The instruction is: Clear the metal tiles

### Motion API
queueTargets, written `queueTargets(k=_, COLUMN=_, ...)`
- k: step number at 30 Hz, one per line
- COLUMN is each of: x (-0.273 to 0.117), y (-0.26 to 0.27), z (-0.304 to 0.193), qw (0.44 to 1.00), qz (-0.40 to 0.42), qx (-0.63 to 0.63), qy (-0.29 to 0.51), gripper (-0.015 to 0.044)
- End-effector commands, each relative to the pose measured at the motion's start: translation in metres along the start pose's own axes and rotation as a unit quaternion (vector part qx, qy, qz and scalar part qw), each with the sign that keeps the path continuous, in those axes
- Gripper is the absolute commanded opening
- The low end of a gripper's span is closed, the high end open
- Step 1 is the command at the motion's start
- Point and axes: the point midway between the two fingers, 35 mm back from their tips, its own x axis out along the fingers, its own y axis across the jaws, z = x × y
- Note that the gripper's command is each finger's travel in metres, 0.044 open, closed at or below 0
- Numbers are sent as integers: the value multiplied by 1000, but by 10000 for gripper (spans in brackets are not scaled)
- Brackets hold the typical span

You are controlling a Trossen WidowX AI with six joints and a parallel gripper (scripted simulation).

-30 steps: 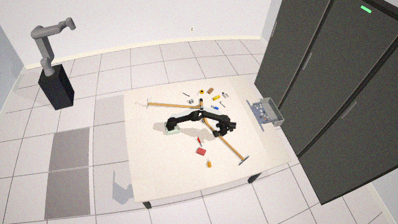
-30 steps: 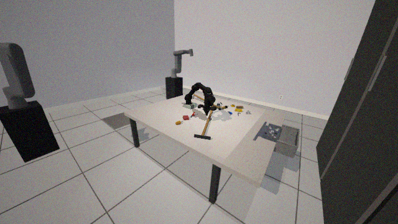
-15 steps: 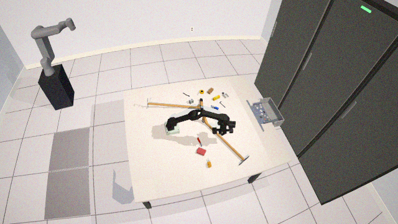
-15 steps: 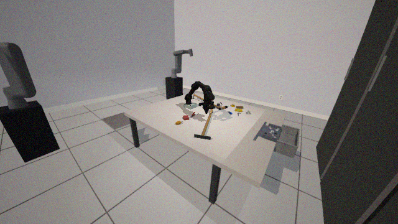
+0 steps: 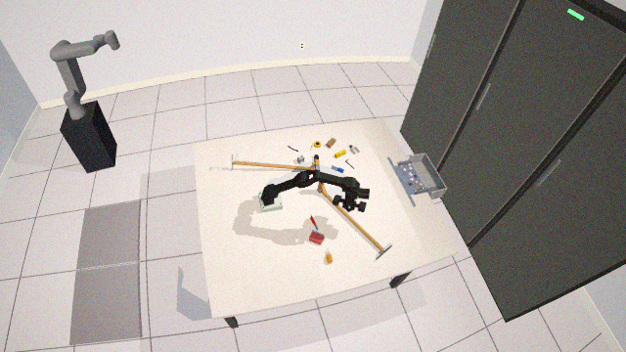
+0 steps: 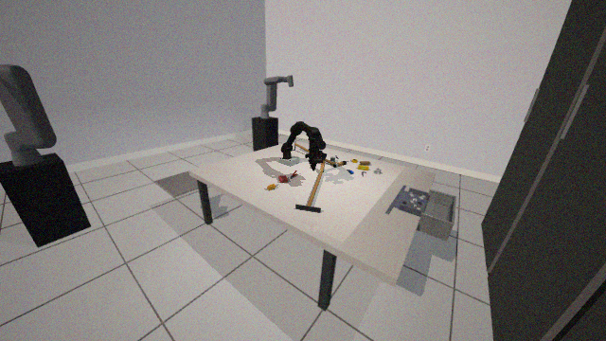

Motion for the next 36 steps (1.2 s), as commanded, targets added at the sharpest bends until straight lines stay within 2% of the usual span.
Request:
queueTargets(k=1, x=-2, y=2, z=-1, qw=999, qz=0, qx=47, qy=0, gripper=0)
queueTargets(k=18, x=-20, y=7, z=-6, qw=966, qz=-12, qx=260, qy=-5, gripper=0)
queueTargets(k=36, x=-39, y=13, z=-11, qw=881, qz=-22, qx=472, qy=-15, gripper=0)
